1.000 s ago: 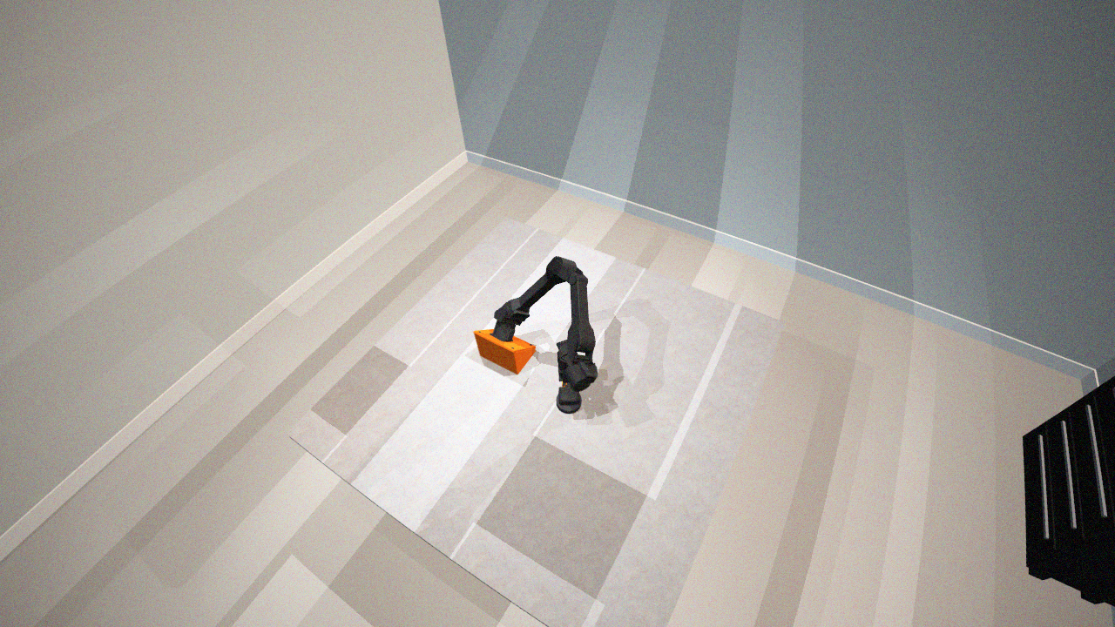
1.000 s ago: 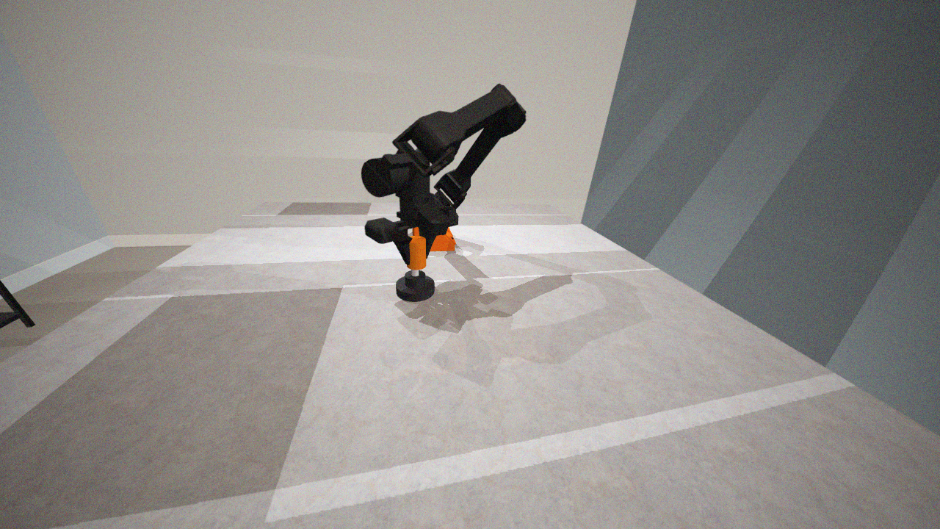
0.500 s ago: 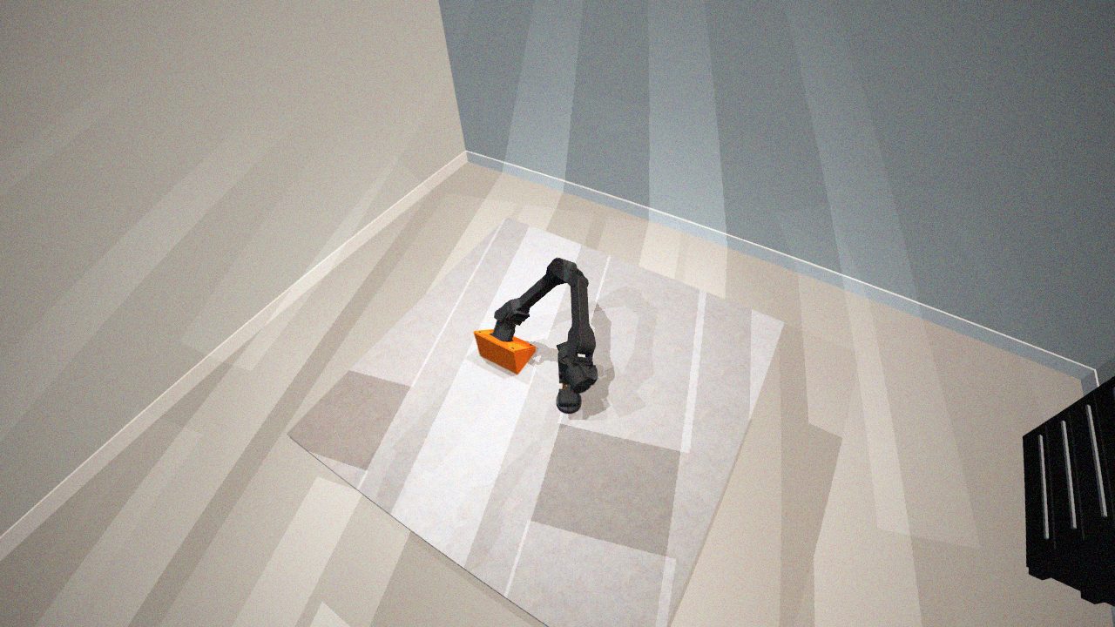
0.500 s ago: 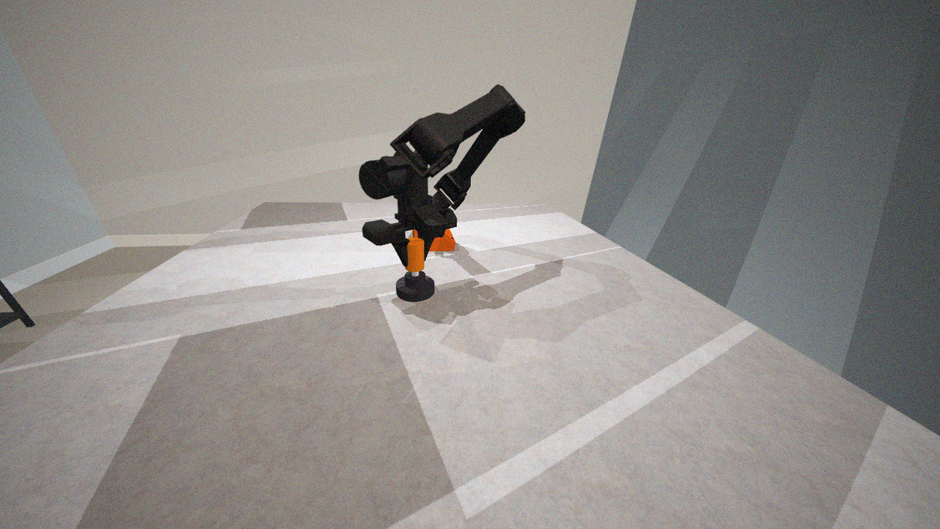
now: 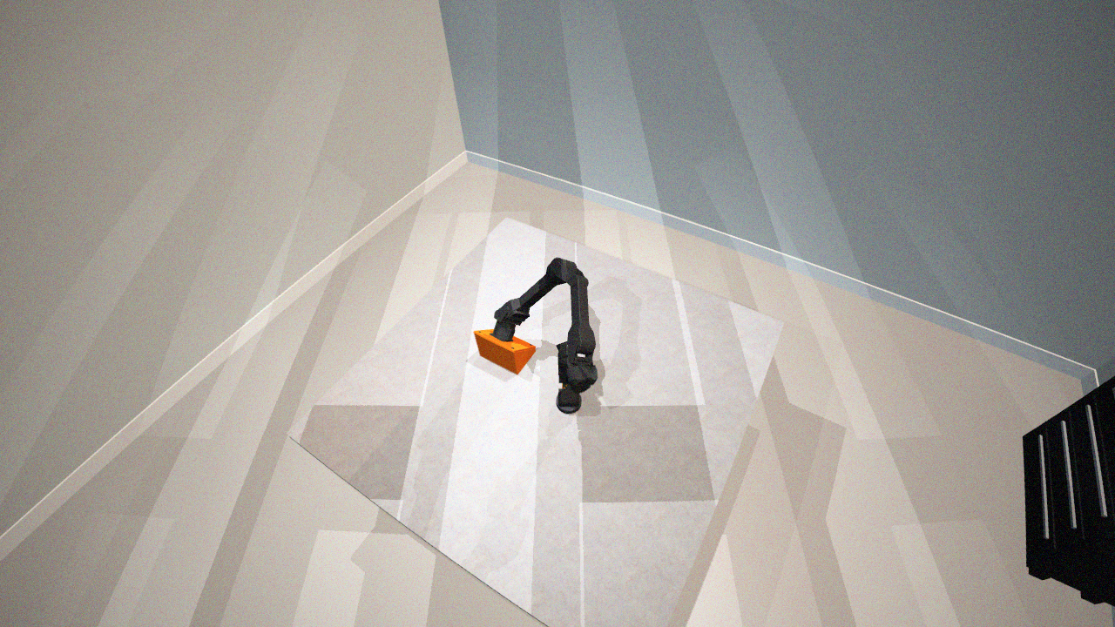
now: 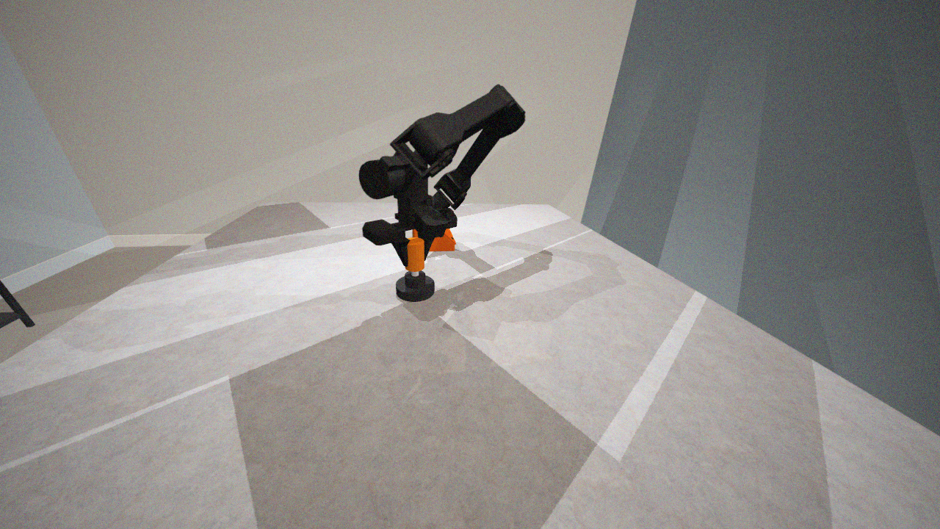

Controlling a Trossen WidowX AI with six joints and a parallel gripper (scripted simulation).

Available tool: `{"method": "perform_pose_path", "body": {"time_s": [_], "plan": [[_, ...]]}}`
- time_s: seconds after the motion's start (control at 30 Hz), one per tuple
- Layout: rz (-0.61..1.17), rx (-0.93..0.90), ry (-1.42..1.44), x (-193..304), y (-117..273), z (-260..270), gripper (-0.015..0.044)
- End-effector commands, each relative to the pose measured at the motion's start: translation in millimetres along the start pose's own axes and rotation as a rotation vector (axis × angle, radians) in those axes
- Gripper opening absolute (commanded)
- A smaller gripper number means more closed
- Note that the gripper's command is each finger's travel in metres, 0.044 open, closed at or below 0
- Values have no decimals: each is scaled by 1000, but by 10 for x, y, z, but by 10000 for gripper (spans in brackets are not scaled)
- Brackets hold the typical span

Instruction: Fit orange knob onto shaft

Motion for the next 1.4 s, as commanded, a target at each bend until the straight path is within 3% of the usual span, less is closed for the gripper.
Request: {"method": "perform_pose_path", "body": {"time_s": [0.0, 0.27, 1.37], "plan": [[-3, 2, 0, 0, 40, 21, 0], [-3, 2, -210, -12, 50, 22, 0], [-3, 2, -210, -7, -7, 18, 0]]}}
Point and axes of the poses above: the point midway between the two fingers, 35 mm back from their tips, its own y axis back along the fingers, its own z axis across the jaws, x = y × z, the point moved 10 cm from there along y, back along the fingers, and after that the axes turned 9 degrees about -y, right-handed, at the moved point
